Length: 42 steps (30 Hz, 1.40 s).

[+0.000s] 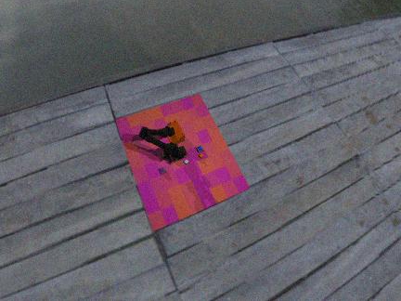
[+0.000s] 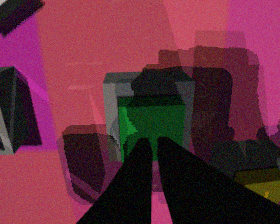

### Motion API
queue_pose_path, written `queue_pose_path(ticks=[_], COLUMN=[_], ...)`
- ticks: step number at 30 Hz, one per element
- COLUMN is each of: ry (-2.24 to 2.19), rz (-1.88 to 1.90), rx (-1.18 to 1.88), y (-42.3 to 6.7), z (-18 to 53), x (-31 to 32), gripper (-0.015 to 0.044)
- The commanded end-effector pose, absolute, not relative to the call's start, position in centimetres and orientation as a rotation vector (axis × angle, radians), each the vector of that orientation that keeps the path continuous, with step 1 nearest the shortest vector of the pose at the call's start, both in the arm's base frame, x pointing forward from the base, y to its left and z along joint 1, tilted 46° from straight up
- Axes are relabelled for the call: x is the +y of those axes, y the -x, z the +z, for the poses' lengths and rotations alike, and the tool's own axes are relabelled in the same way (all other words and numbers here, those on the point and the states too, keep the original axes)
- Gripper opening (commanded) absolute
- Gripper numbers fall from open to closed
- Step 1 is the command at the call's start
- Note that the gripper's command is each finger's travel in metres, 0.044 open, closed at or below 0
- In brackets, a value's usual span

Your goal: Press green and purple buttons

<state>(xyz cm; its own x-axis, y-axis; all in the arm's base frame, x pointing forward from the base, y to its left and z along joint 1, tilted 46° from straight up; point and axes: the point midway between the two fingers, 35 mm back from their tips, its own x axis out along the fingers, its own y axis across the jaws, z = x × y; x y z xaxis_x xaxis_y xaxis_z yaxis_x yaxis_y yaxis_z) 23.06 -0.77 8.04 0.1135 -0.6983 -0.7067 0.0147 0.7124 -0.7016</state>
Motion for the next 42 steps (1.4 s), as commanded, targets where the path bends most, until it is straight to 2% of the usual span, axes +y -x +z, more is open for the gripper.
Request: queue_pose_path(ticks=[1, 29, 34, 42], ry=[0.632, 0.633, 0.632, 0.632], rz=[-0.576, -0.577, -0.576, -0.576], rx=[1.372, 1.372, 1.373, 1.373], y=[-23.1, -23.1, -22.8, -22.8], z=[7.5, 6.8, 9.1, 8.8], x=[-1.4, -2.2, 0.1, -0.1], gripper=[0.002, 0.002, 0.002, 0.002])
